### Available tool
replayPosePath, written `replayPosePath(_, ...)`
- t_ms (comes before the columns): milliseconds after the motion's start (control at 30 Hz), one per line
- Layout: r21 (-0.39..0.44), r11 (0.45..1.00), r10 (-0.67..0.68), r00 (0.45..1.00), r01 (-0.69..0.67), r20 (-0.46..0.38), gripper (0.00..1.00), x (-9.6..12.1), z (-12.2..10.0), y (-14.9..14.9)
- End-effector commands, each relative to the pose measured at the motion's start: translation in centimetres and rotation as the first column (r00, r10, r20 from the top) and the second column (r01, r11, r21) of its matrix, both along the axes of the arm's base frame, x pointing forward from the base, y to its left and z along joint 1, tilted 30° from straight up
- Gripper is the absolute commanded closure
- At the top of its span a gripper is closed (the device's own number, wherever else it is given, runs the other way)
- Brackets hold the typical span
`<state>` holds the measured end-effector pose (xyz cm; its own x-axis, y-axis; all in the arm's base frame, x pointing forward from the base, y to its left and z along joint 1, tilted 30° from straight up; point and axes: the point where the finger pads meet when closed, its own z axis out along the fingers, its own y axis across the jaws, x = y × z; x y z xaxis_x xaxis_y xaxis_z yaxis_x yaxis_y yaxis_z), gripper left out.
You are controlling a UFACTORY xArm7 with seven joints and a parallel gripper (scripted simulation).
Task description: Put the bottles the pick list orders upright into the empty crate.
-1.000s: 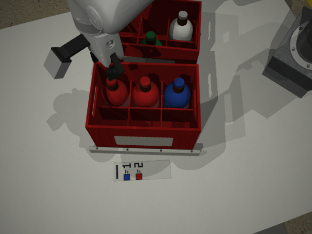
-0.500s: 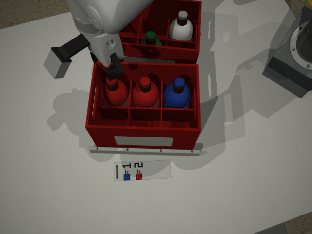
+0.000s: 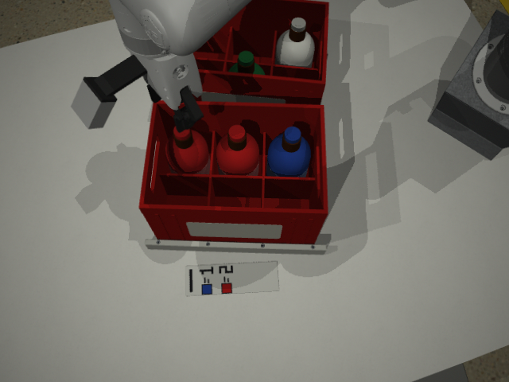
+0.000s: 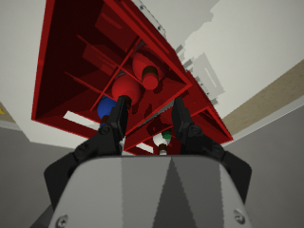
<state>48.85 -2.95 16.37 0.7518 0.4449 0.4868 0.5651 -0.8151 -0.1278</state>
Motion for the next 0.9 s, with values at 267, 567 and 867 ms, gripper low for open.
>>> replayPosePath(267, -0.001, 1.0, -0.002, 1.0, 0.002, 0.004, 0.35, -0.9, 0.3, 0.3)
replayPosePath(567, -0.001, 1.0, -0.002, 1.0, 0.002, 0.004, 0.35, -3.3, 1.5, 2.7)
replayPosePath(867, 0.0, 1.0, -0.002, 1.0, 0.002, 0.004, 0.35, -6.3, 3.0, 5.6)
